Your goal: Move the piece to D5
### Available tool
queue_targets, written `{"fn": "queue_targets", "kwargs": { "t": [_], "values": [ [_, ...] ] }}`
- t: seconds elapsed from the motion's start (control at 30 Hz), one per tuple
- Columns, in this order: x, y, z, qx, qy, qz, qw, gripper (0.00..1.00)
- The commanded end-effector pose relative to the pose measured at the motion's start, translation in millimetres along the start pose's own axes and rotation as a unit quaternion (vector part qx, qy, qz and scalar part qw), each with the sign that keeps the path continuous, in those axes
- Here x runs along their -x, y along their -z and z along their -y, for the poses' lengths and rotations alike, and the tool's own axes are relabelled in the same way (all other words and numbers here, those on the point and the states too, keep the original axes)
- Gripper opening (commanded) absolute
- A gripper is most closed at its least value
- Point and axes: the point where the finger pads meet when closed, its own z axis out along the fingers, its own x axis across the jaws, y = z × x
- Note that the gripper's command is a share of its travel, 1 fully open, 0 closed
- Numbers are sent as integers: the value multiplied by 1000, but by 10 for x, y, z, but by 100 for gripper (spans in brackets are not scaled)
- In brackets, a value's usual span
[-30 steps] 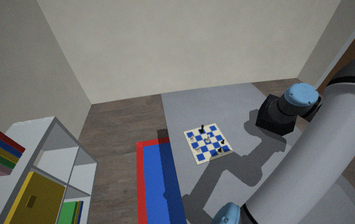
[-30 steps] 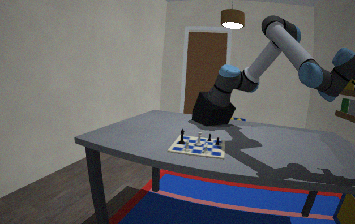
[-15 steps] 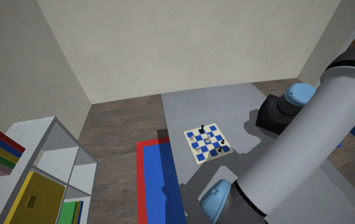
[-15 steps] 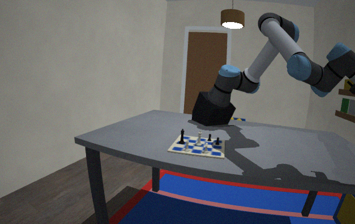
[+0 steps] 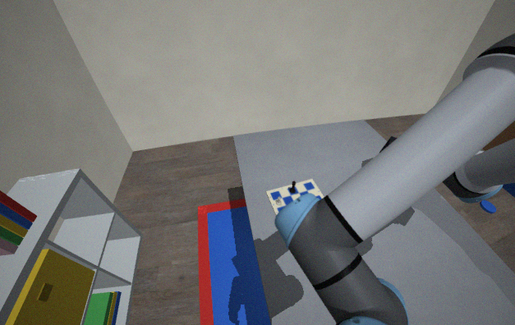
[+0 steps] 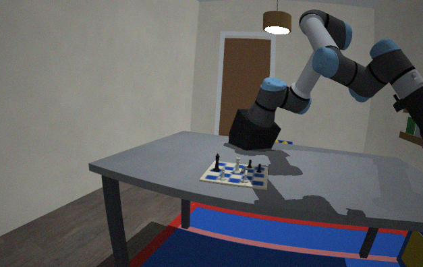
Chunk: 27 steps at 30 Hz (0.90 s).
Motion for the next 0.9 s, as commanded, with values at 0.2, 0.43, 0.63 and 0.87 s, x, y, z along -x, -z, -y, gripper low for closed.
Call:
{"fn": "queue_targets", "kwargs": {
  "t": [0.2, 0.43, 0.63, 0.87],
  "values": [
    [1214, 462, -220, -5, 1, 123, 992, 100],
    [2012, 894, -209, -25, -3, 204, 979, 100],
    [2788, 1451, -57, -60, -11, 283, 957, 100],
    [3318, 1939, 160, -97, -20, 336, 937, 100]
  ]
}}
